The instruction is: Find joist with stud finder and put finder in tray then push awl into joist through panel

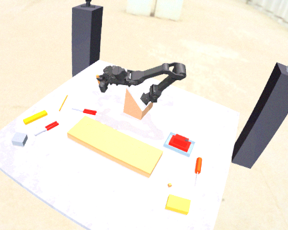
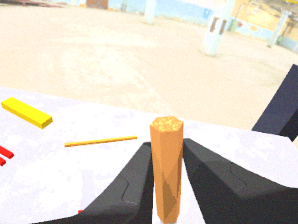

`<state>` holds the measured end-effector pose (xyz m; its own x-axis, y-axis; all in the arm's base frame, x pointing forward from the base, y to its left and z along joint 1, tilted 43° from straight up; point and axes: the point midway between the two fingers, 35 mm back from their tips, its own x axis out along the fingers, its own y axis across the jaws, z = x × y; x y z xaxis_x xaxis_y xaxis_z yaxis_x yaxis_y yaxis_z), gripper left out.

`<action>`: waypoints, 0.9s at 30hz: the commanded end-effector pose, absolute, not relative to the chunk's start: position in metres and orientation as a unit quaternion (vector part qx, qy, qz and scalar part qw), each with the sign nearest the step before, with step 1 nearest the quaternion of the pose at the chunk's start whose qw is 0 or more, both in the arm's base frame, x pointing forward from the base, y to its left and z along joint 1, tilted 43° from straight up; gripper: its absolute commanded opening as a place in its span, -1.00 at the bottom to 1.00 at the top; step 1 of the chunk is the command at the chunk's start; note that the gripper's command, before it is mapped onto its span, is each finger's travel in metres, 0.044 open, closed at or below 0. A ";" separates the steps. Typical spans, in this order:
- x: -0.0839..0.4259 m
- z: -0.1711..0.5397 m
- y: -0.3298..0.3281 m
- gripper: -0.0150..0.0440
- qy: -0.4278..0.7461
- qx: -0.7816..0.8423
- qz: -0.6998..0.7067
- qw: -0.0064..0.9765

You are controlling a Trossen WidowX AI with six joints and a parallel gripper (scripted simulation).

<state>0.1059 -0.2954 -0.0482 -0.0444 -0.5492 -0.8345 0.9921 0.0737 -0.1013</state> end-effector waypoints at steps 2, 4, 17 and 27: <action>0.105 -0.046 -0.295 -0.49 0.364 0.295 -0.626 0.624; 0.112 -0.045 -0.295 -0.49 0.364 0.298 -0.624 0.624; 0.179 -0.033 -0.287 -0.49 0.359 0.318 -0.626 0.615; 0.231 -0.018 -0.272 -0.49 0.340 0.326 -0.647 0.600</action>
